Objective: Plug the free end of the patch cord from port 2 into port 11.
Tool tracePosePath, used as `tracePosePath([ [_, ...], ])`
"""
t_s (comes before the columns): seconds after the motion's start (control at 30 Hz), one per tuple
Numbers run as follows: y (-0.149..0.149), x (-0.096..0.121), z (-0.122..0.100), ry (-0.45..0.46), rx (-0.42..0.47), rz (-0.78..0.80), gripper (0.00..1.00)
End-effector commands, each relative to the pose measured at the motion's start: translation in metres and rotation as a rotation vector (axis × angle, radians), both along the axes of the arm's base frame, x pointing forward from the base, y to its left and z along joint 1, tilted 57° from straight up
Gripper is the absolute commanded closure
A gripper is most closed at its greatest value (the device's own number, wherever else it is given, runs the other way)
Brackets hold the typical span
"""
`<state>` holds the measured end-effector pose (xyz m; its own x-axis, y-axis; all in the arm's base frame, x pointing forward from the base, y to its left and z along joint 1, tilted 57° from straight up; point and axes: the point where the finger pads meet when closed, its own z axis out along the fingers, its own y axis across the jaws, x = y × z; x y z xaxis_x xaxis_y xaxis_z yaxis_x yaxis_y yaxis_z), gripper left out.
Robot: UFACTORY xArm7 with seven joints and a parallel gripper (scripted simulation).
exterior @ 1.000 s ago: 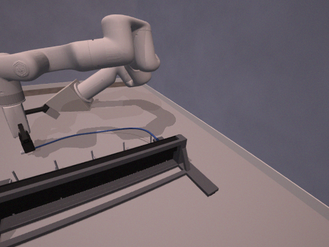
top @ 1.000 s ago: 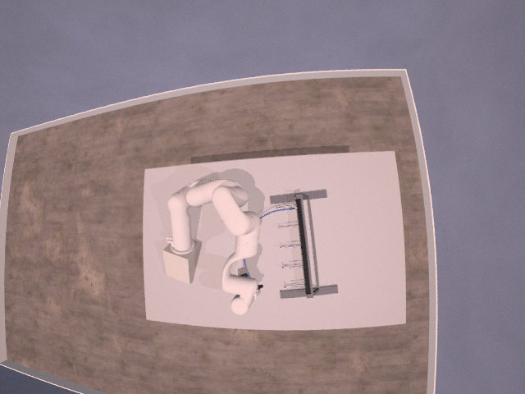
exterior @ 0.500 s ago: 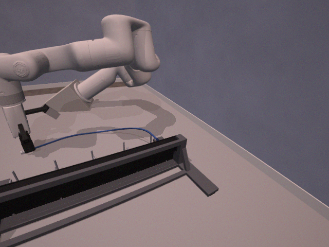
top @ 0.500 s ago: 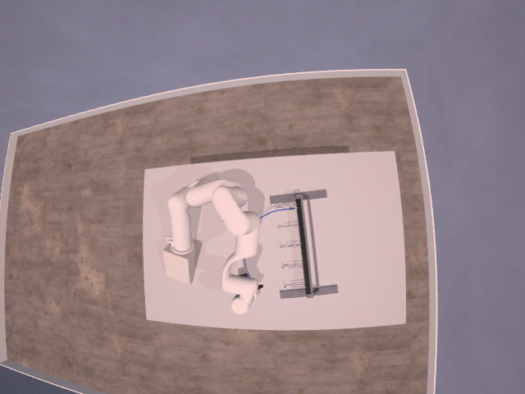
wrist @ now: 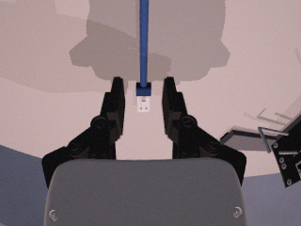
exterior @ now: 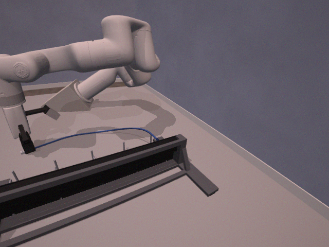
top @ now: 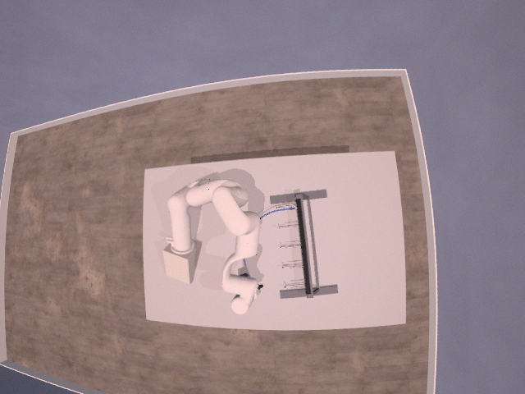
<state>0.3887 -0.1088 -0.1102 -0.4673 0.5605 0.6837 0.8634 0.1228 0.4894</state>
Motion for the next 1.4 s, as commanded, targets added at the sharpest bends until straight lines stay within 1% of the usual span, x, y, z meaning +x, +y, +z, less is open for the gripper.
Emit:
tracePosePath([
  [0.0, -0.0012, 0.0005, -0.0005, -0.001, -0.004, -0.003, 0.62],
  [1.37, 0.0038, 0.0016, -0.0038, -0.001, -0.004, -0.003, 0.62],
])
